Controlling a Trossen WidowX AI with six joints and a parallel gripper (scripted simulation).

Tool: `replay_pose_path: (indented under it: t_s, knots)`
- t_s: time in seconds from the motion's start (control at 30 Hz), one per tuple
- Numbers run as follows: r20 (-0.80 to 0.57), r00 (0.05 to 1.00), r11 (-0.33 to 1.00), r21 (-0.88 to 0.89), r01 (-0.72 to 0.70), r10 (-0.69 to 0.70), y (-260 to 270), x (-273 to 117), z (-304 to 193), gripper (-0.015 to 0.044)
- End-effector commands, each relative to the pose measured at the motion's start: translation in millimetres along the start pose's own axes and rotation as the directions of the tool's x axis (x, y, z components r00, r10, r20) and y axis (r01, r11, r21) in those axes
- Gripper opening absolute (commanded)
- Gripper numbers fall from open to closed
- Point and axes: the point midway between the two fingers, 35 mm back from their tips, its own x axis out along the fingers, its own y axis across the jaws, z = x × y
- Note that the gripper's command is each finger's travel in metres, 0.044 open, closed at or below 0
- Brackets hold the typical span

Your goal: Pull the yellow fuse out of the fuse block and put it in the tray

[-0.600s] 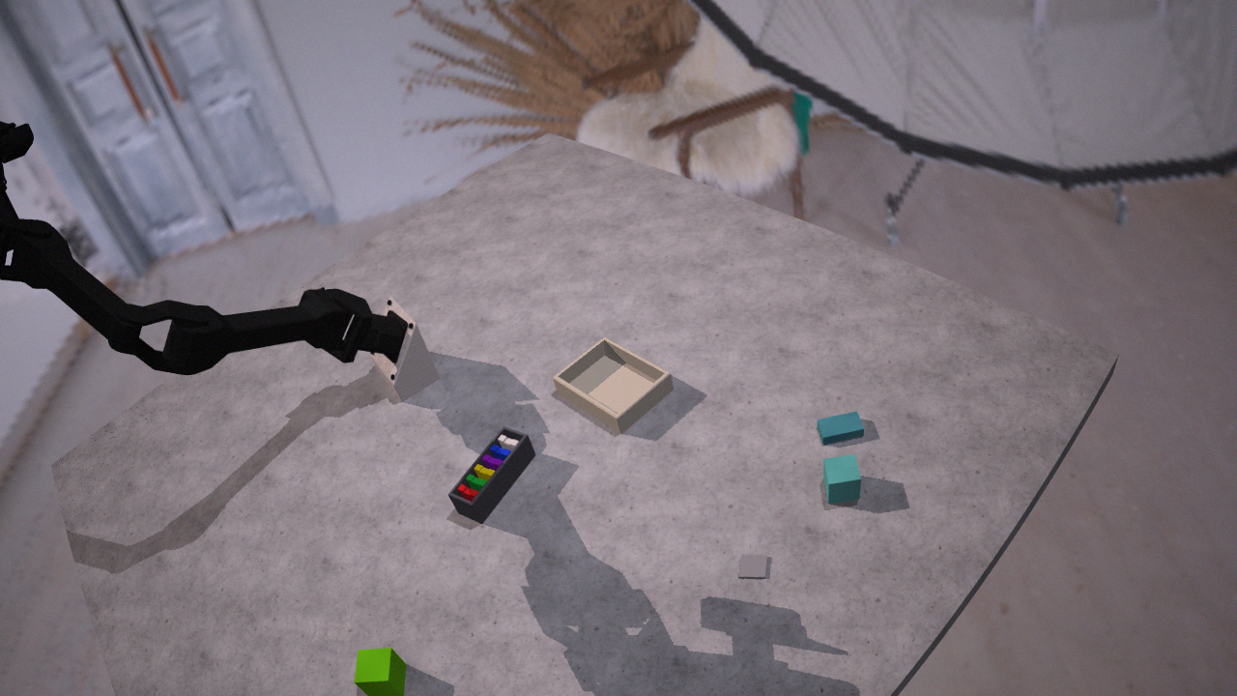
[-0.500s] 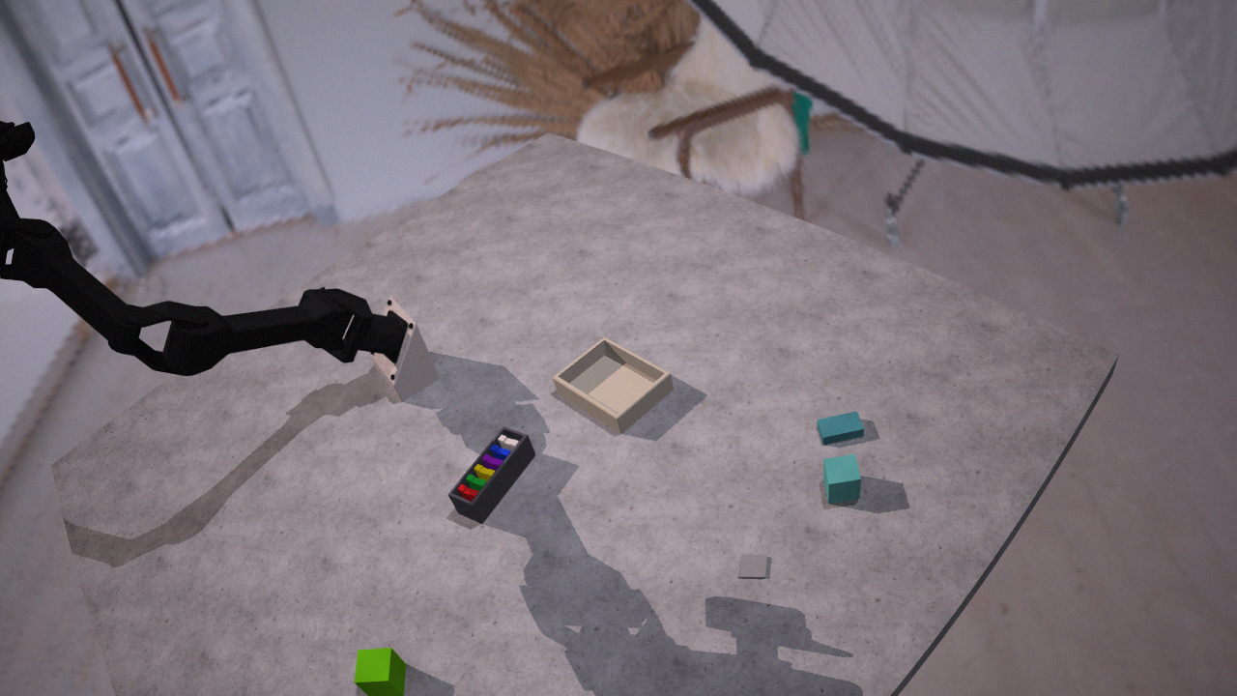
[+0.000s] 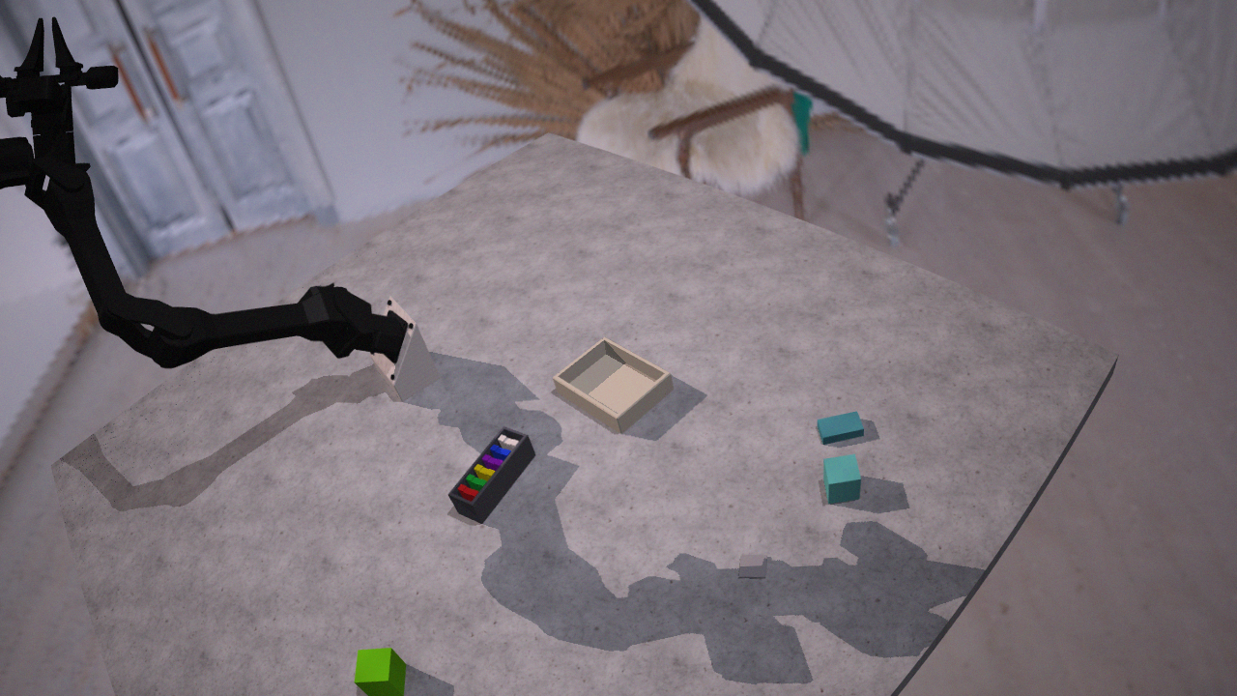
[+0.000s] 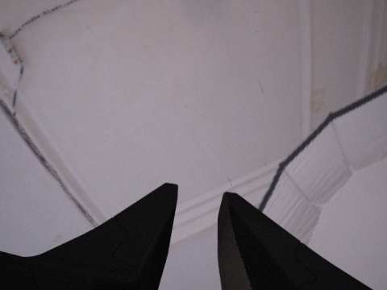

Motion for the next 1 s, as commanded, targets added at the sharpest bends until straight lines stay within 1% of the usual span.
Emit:
replay_pose_path:
  t_s: [0.0, 0.1, 0.23, 0.33, 0.43, 0.57, 0.7, 0.83, 0.97]
  knots:
    - [0.071, 0.992, 0.983, -0.139, 0.117, -0.108, -42.3, 22.0, 9.3, 0.0065]
    - [0.144, 0.970, 0.941, -0.249, 0.229, -0.198, -81.0, 39.1, 24.4, 0.0065]
    - [0.252, 0.917, 0.849, -0.362, 0.384, -0.308, -132.4, 55.5, 54.0, 0.0065]
    - [0.334, 0.861, 0.756, -0.421, 0.501, -0.384, -170.9, 62.2, 81.3, 0.0065]
    - [0.408, 0.785, 0.638, -0.460, 0.618, -0.466, -213.0, 63.7, 109.6, 0.0065]
    - [0.501, 0.654, 0.451, -0.476, 0.755, -0.566, -268.9, 55.4, 152.2, 0.0065]
    - [0.579, 0.496, 0.247, -0.456, 0.855, -0.647, -320.8, 34.9, 197.5, 0.0065]
    - [0.631, 0.318, 0.043, -0.411, 0.911, -0.707, -368.1, 2.7, 241.2, 0.0065]
    - [0.655, 0.126, -0.155, -0.354, 0.922, -0.745, -409.3, -40.2, 281.9, 0.0065]
